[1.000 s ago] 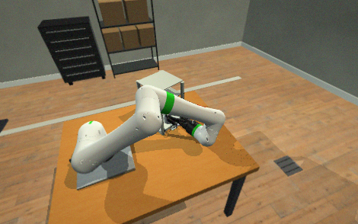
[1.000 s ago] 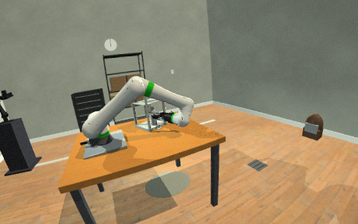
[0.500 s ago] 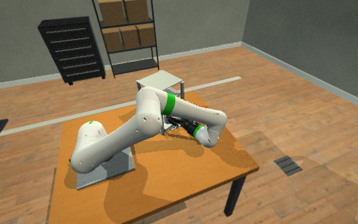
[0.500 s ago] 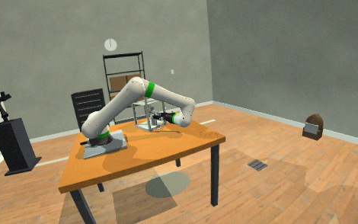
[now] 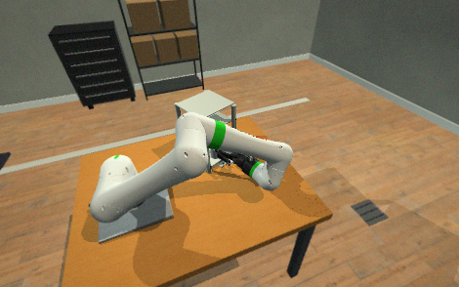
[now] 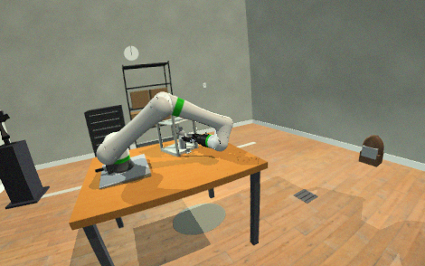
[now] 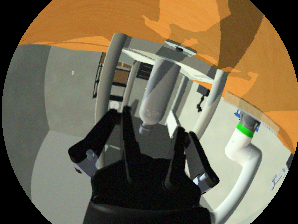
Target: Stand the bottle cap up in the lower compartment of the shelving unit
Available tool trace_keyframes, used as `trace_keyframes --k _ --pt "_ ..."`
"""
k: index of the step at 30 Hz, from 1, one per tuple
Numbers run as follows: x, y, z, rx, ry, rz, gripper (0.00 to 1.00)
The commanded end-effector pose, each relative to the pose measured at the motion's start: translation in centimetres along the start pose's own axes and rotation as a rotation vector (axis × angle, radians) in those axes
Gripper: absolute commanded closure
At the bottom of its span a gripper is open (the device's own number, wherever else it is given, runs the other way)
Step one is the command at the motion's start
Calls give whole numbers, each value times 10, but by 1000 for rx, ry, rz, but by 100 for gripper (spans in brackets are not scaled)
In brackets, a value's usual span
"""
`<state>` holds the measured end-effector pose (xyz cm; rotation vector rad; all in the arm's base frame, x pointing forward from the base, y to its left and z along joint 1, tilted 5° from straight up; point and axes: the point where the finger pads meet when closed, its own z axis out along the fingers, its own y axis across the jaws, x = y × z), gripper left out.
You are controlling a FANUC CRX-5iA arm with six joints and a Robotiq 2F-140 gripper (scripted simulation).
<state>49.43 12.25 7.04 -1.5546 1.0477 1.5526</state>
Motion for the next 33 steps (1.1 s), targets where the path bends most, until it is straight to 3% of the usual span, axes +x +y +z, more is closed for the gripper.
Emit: trace_keyframes --k 1,33 --pt "0 0 -1 0 0 0 53" --pt "0 0 -7 0 0 0 53"
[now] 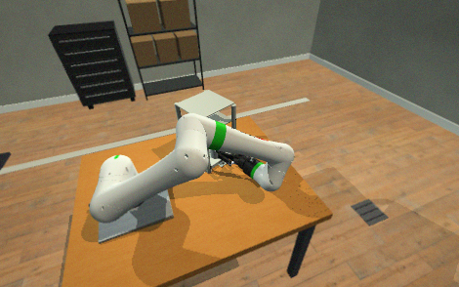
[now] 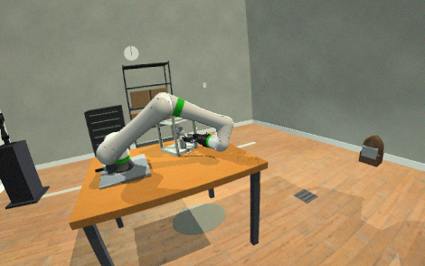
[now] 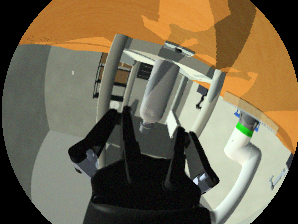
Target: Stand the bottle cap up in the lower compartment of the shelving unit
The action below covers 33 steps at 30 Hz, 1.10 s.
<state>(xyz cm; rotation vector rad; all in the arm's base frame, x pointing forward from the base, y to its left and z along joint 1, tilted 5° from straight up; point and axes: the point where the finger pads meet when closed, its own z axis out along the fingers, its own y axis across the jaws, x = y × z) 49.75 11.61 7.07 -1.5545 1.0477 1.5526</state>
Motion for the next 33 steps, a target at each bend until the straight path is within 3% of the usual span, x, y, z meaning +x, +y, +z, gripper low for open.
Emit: trace_keyframes --k 1,18,33 --pt "0 0 0 0 0 0 53" --pt "0 0 -15 0 0 0 53" --pt "0 0 -59 0 0 0 53"
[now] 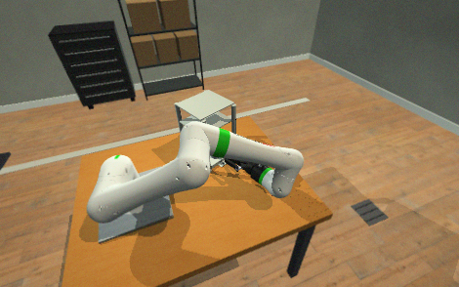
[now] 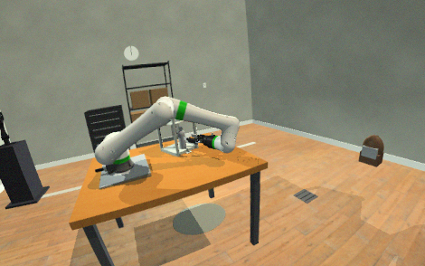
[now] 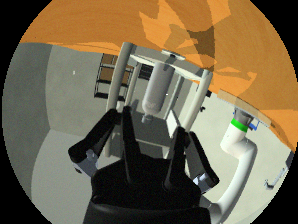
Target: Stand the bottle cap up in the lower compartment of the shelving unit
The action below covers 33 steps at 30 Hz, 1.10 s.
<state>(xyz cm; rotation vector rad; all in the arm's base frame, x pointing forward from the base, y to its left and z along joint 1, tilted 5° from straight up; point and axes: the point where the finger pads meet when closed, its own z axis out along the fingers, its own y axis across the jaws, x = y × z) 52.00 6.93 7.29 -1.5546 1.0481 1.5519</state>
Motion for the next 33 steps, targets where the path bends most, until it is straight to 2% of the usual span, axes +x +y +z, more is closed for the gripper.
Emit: trace_keyframes --k 1,16,33 --pt "0 0 -7 0 0 0 53" --pt "0 0 -36 0 0 0 53" --pt "0 0 -41 0 0 0 53"
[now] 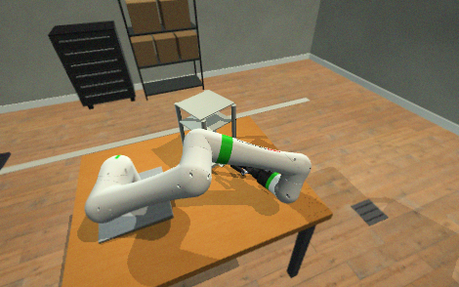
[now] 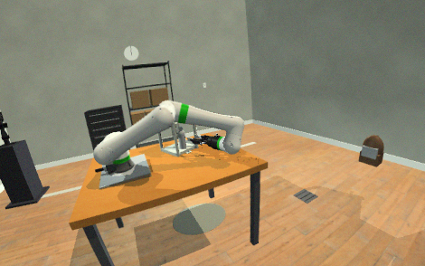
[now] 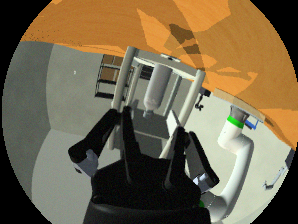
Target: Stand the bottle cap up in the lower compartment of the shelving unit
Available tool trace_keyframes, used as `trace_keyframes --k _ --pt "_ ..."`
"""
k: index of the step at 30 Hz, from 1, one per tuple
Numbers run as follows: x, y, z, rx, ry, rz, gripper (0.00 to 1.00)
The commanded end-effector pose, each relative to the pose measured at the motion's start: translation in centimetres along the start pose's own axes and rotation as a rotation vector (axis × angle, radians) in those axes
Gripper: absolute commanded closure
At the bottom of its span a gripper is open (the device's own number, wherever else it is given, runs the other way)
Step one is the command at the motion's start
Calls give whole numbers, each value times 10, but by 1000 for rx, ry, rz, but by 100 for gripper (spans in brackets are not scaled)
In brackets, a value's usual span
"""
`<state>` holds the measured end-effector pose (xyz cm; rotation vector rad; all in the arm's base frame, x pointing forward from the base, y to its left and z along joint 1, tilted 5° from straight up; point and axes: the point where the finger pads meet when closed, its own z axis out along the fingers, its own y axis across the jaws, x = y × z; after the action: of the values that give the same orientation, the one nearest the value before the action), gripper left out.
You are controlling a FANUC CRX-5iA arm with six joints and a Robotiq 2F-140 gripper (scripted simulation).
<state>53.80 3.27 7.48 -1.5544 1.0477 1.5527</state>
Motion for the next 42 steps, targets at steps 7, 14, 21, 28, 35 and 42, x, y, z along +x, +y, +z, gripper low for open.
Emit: trace_keyframes --k 7,14,21,28,35,42 --pt "-2 0 0 0 0 0 53" --pt "-11 0 0 0 0 0 53" --pt "-21 0 0 0 0 0 53" --pt "-40 0 0 0 0 0 53" --pt "-61 0 0 0 0 0 53" --pt "-75 0 0 0 0 0 53"
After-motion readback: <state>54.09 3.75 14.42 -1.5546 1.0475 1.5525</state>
